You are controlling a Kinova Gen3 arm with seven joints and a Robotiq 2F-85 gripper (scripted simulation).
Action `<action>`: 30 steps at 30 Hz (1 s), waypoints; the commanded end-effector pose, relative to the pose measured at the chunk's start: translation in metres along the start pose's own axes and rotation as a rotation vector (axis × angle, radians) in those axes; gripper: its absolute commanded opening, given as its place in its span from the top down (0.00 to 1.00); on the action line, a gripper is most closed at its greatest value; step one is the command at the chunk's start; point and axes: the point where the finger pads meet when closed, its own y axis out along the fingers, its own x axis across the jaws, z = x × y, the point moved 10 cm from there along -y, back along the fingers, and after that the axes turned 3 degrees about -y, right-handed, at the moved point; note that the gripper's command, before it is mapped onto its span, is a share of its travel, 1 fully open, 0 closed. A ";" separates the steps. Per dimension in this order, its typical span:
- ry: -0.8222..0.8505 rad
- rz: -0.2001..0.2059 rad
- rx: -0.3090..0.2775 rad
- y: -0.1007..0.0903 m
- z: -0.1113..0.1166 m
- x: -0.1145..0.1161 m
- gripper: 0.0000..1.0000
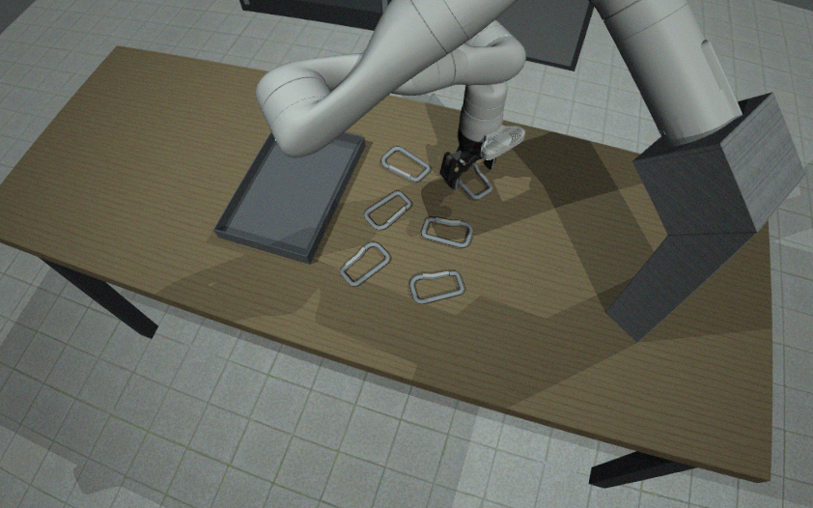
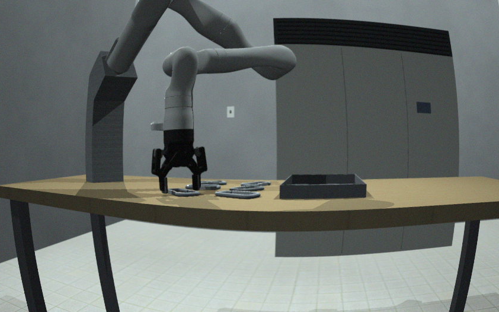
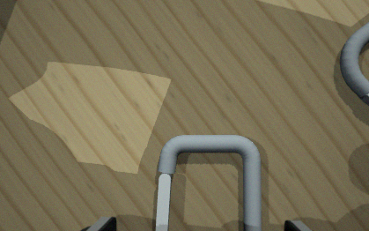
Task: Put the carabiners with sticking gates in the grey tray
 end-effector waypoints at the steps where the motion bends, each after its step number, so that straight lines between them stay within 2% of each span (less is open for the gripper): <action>1: 0.000 0.000 0.000 0.000 0.000 0.000 0.00; 4: 0.000 0.000 0.000 0.000 0.000 0.000 0.00; 5: 0.000 0.000 0.000 0.000 0.000 0.000 0.25; 30: 0.002 0.009 -0.001 -0.002 0.000 -0.002 0.25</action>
